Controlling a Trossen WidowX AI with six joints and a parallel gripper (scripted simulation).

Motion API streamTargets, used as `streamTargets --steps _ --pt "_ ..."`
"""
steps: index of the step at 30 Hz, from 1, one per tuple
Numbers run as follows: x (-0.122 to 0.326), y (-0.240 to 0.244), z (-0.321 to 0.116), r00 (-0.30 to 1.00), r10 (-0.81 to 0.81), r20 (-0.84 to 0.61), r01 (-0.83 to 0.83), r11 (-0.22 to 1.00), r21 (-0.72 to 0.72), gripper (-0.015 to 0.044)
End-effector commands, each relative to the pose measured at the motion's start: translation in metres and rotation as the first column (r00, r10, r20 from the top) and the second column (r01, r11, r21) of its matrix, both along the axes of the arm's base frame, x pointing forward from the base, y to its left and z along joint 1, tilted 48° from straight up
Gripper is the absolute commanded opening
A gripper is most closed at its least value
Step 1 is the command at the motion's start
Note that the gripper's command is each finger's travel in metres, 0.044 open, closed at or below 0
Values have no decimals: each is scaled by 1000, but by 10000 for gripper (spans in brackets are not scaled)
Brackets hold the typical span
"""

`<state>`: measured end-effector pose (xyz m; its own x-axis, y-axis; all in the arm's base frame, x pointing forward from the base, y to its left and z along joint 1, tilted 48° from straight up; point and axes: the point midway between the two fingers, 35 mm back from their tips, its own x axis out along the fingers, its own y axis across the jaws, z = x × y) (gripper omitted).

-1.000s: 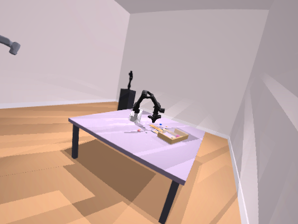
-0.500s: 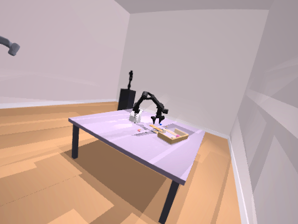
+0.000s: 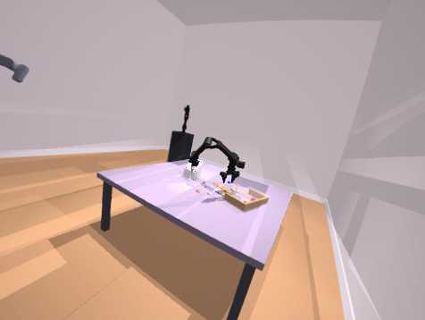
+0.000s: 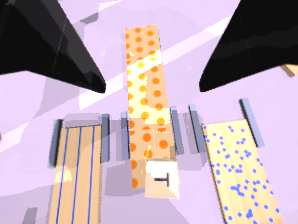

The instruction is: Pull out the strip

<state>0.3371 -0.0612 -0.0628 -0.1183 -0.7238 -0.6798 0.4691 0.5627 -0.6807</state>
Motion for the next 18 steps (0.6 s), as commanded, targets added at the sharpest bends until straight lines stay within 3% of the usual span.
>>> streamTargets --steps 1,18 --pt "14 -4 4 1000 0 1 0 1000 -4 440" --pt "73 -20 21 1000 0 4 0 1000 -5 440"
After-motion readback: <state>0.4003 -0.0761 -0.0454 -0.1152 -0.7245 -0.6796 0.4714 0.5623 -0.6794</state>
